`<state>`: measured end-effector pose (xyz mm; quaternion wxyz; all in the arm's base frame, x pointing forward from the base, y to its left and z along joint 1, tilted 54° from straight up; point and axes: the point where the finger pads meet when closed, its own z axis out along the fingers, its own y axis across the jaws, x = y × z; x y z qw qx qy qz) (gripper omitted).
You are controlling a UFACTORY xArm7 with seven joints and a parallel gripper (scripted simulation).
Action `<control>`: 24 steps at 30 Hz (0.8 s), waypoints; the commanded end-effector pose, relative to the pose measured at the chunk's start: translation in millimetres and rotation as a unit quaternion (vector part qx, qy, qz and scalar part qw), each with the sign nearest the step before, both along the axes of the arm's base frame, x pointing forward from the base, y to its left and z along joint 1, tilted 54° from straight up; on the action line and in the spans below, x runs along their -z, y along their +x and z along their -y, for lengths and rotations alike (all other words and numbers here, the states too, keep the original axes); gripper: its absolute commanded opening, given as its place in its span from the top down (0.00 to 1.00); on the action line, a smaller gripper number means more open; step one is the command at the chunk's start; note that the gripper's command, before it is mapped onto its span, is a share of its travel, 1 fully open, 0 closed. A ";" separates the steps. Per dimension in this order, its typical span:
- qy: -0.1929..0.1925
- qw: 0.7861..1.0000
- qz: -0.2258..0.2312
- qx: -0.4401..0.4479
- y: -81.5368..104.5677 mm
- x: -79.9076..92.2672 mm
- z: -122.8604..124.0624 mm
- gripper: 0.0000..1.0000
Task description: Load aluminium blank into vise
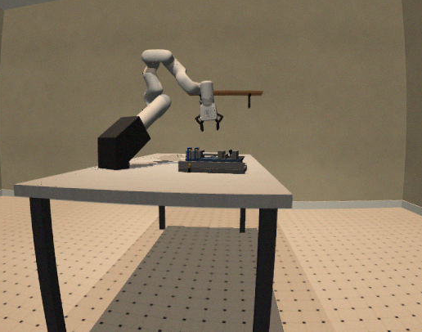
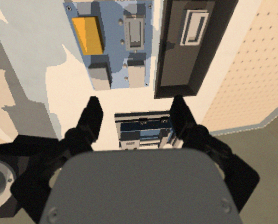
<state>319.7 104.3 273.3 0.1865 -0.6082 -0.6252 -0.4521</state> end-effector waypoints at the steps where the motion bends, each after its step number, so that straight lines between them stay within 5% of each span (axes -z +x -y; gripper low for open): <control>1: -0.031 0.999 -0.034 -0.012 -23.4 21.7 -1.2 0.00; 13: -0.031 0.999 -0.034 -0.012 -23.4 21.7 -1.2 0.00; 14: -0.031 0.999 -0.034 -0.012 -23.4 21.7 -1.2 1.00; 24: -0.031 0.999 -0.034 -0.012 -23.4 21.7 -1.2 1.00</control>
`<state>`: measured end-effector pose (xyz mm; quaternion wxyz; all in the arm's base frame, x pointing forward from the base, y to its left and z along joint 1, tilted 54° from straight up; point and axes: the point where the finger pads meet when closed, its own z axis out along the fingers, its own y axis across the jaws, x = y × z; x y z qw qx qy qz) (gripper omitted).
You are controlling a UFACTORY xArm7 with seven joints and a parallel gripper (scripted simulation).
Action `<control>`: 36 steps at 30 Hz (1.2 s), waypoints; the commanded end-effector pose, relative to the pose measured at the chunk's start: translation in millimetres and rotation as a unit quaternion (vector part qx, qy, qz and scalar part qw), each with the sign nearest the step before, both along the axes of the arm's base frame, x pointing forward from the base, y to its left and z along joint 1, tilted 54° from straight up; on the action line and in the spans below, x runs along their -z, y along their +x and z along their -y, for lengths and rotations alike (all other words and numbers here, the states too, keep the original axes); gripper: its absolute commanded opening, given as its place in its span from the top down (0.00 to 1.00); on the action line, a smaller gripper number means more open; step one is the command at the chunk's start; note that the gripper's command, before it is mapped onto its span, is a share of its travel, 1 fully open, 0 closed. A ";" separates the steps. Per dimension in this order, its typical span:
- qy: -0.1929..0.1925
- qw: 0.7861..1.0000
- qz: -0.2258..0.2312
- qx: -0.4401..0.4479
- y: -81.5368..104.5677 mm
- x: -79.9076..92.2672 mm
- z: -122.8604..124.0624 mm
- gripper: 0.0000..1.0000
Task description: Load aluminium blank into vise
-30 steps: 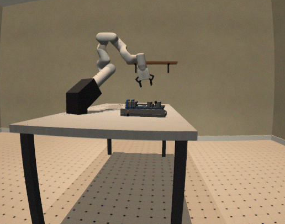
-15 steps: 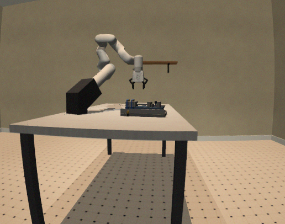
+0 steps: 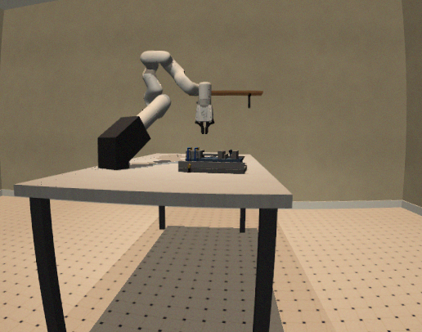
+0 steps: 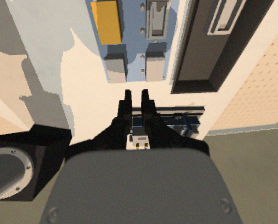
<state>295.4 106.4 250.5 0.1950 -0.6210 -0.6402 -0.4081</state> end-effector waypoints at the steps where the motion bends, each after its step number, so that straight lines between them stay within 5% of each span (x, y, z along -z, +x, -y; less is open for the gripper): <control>1: 0.000 1.000 0.001 0.001 0.9 -1.1 0.9 1.00; 36: 0.000 1.000 0.001 0.001 2.2 1.9 -3.4 1.00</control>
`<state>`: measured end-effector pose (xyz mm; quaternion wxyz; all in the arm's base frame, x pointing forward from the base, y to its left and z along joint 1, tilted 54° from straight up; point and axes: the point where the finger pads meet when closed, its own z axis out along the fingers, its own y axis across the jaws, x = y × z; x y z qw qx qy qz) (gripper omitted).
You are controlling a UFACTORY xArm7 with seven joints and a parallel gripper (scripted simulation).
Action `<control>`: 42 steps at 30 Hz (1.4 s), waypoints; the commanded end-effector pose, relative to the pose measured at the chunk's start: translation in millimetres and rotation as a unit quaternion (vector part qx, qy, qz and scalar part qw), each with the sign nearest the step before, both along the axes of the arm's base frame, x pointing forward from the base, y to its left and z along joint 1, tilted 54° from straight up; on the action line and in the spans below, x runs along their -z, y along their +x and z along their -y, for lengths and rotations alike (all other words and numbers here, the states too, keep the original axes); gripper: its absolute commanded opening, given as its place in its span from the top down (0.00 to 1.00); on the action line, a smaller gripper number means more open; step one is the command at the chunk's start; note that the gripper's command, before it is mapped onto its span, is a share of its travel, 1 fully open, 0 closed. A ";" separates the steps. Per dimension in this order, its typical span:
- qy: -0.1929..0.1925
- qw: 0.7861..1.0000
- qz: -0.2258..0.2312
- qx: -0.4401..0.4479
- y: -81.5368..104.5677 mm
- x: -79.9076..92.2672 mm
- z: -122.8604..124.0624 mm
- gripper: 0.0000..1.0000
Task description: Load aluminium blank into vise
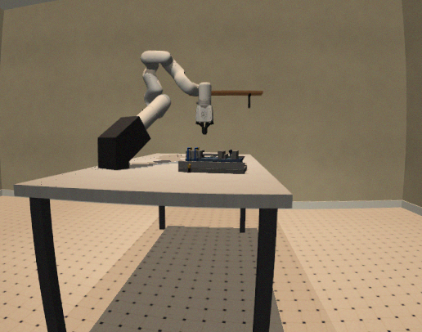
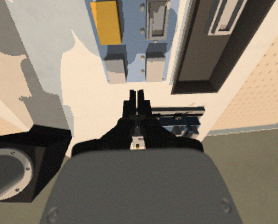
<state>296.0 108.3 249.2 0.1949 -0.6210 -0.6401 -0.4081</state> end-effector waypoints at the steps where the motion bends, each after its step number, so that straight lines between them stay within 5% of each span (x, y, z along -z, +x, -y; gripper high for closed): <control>1: 0.000 1.000 0.001 0.001 1.6 0.5 -1.5 1.00; 42: 0.000 1.000 0.001 0.001 16.4 33.8 -49.2 1.00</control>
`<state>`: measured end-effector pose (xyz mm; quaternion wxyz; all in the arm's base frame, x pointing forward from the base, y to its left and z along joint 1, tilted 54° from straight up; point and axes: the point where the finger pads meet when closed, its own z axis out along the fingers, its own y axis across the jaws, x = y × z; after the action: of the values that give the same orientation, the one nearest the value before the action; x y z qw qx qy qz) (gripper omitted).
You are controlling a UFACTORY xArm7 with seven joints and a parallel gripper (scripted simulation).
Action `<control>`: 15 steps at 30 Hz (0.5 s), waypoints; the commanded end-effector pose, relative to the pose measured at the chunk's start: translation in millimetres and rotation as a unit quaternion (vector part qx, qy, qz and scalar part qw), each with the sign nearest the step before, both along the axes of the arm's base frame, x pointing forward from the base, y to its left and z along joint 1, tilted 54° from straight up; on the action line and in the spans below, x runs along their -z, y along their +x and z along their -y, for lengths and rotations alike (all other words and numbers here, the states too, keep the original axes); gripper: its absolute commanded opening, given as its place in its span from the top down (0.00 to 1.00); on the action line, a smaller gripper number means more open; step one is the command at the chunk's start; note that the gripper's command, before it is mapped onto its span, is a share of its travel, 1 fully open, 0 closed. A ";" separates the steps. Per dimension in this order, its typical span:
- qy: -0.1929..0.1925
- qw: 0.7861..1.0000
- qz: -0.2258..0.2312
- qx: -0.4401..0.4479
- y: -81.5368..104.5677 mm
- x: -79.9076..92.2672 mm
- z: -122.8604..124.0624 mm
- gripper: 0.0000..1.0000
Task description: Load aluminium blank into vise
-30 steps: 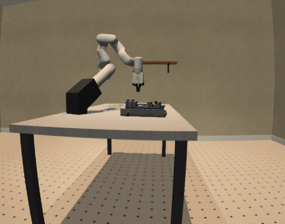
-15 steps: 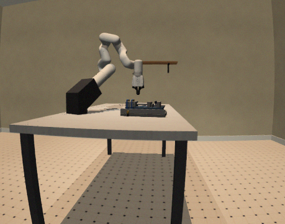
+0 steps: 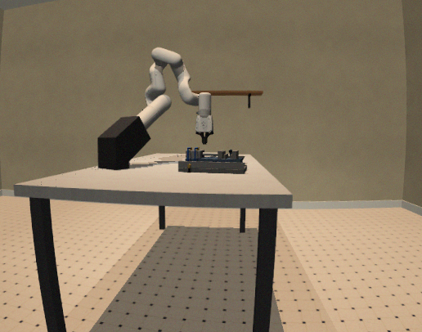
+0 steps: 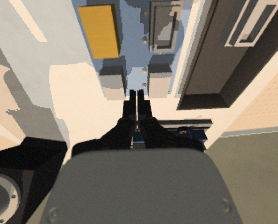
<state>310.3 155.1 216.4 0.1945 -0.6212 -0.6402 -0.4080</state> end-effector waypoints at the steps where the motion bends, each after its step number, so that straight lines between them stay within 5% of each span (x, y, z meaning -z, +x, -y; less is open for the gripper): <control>1: 0.001 1.000 0.001 0.001 2.3 1.3 -2.8 1.00; 15: 0.001 1.000 0.001 0.001 2.8 2.5 -4.4 1.00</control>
<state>312.0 160.1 213.1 0.1947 -0.6210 -0.6401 -0.4082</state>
